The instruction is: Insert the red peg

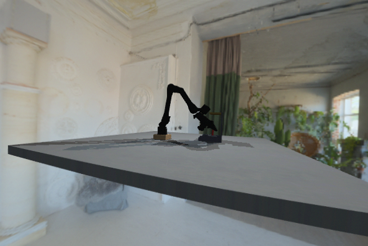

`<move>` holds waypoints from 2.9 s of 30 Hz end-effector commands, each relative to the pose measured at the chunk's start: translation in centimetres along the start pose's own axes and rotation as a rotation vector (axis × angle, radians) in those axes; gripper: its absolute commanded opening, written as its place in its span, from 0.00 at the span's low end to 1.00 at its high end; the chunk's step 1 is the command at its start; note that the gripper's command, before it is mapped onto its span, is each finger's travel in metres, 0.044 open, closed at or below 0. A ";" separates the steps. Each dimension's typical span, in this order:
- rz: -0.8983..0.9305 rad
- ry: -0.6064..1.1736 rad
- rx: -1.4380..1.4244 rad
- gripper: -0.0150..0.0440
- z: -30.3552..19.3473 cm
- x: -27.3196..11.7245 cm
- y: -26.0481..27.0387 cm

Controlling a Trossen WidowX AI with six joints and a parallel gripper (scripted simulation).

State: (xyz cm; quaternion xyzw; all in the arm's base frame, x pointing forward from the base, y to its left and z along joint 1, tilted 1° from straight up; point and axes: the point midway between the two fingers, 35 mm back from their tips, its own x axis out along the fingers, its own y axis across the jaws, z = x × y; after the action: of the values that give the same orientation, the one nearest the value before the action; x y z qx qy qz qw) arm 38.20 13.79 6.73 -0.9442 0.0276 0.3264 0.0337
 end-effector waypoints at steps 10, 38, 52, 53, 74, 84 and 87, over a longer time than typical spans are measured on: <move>0.007 -0.026 -0.015 0.25 1.0 0.4 0.2; 0.003 -0.011 -0.005 0.63 -1.0 -1.9 -0.1; 0.005 -0.023 -0.011 0.63 -1.9 -4.1 -0.1; 0.006 -0.023 -0.012 0.63 -1.9 -4.2 -0.1; 0.005 -0.031 -0.019 0.31 -2.1 -4.9 -0.1; 0.005 -0.031 -0.019 0.25 -2.1 -4.9 -0.1; 0.005 -0.031 -0.019 0.25 -2.0 -4.8 -0.1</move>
State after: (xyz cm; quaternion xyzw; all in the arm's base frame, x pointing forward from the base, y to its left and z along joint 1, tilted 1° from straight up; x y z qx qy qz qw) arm 35.64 13.86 11.43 -0.9394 0.0261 0.3409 0.0245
